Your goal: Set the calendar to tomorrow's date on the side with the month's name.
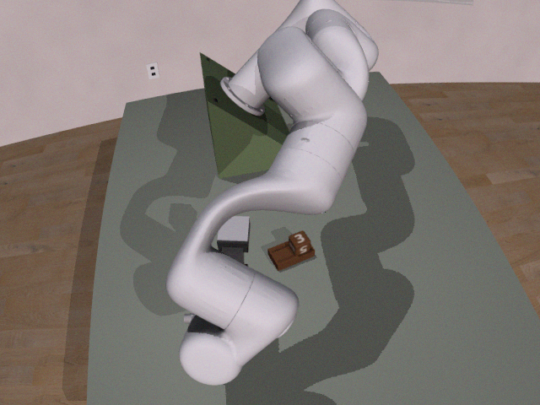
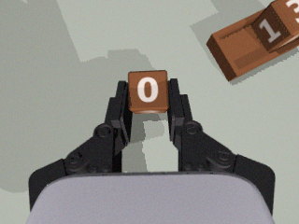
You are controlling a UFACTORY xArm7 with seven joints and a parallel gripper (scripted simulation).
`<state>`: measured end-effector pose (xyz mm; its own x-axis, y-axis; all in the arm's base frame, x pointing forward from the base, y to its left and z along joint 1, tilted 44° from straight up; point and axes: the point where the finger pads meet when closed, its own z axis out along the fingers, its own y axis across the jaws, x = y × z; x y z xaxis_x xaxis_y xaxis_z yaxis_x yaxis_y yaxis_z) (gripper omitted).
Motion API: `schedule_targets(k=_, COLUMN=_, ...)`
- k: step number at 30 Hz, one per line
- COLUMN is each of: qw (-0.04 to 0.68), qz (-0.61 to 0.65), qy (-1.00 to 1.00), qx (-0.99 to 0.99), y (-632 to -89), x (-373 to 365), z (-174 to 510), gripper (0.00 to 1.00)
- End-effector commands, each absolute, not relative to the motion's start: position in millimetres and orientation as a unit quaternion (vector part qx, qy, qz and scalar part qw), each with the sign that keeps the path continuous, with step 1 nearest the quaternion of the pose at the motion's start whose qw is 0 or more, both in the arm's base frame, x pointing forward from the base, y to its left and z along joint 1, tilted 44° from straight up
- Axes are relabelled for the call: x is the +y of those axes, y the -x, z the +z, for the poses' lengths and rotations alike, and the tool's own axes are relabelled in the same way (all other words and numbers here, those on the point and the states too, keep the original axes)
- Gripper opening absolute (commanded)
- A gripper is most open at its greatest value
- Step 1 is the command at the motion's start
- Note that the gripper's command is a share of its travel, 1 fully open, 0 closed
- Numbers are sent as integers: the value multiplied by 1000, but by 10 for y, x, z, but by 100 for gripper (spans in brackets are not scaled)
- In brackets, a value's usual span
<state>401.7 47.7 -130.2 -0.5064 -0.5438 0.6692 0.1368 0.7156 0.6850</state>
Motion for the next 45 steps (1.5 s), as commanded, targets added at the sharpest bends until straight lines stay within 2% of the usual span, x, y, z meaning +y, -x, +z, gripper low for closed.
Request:
schedule_targets(k=1, qw=478, qz=-354, qy=-128, qx=-793, y=-4029, x=463, z=-1293, gripper=27)
schedule_targets(k=41, qw=478, qz=-354, qy=-128, qx=-793, y=-4029, x=463, z=-1293, gripper=27)
schedule_targets(k=42, qw=478, qz=-354, qy=-128, qx=-793, y=-4029, x=463, z=-1293, gripper=31)
schedule_targets(k=44, qw=478, qz=-354, qy=-128, qx=-793, y=-4029, x=463, z=-1293, gripper=31)
schedule_targets(k=45, qw=478, qz=-354, qy=-128, qx=-793, y=-4029, x=463, z=-1293, gripper=35)
